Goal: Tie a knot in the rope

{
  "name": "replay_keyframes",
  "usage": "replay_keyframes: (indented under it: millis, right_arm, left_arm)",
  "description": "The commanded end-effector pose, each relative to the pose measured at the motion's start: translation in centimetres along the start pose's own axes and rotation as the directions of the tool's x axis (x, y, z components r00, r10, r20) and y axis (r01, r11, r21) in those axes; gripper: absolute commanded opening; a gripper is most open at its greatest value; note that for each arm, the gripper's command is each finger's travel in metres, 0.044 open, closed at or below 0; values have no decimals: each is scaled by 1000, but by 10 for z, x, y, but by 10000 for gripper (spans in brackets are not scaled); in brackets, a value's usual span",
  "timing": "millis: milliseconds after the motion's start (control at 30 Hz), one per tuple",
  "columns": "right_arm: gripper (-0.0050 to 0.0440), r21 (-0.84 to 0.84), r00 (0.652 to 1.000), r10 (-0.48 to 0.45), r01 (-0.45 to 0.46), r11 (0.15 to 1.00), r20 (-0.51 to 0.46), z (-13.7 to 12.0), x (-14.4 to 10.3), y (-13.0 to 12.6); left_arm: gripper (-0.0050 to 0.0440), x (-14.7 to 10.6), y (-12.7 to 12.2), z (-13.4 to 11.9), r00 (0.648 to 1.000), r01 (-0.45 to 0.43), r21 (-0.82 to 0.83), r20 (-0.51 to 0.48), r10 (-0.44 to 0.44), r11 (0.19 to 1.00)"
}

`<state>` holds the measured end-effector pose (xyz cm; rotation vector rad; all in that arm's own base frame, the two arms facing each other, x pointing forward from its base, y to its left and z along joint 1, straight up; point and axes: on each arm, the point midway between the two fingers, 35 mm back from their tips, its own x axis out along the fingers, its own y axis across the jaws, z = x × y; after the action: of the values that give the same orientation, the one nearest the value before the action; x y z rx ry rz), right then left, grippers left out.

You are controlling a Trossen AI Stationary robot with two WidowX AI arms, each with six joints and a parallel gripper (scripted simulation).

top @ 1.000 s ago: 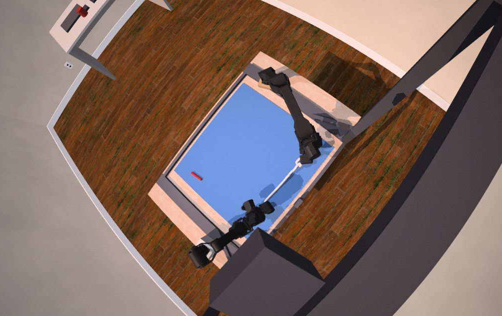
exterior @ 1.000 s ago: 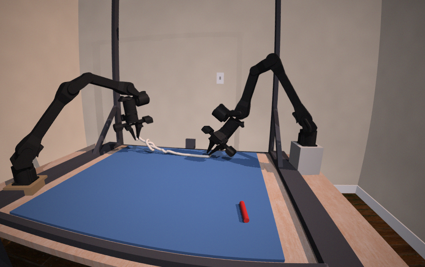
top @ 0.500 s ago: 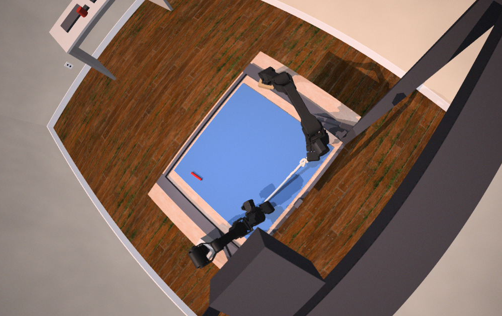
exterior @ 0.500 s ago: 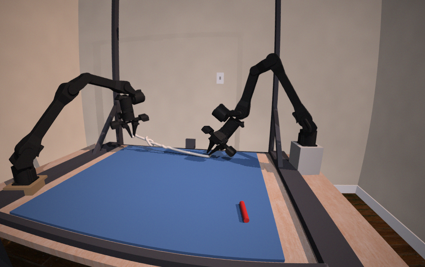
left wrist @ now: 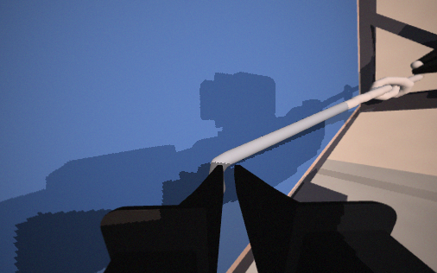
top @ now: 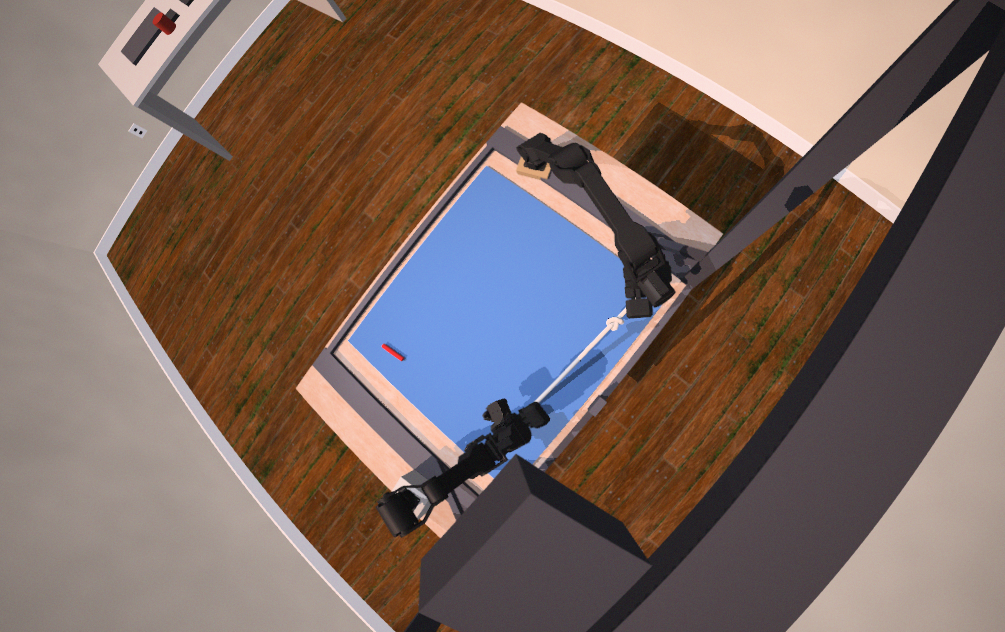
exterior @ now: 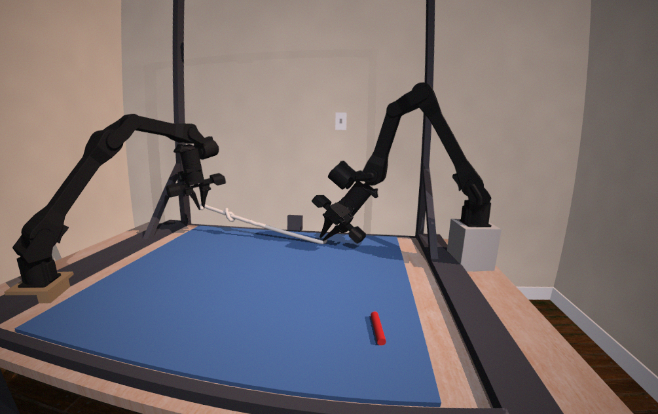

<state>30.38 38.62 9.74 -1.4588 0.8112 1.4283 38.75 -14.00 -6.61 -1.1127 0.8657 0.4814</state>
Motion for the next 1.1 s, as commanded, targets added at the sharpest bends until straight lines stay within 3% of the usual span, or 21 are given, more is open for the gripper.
replay_keyframes:
  millis: [0, 333, 1067]
  right_arm:
    - [30, 0, 1000, -20, 20, 1000, 18, 6, -10, -2]
    - [30, 0, 1000, -20, 20, 1000, 17, 5, -9, -2]
    - [30, -1, 1000, -23, 23, 1000, 11, -14, 23, -2]
  left_arm:
    - [45, 0, 0, 0, 1000, -4, -5, -2, 4, 1000]
    - [45, 0, 0, 0, 1000, -4, -5, -2, 4, 1000]
    - [45, 0, 0, 0, 1000, -4, -5, -2, 4, 1000]
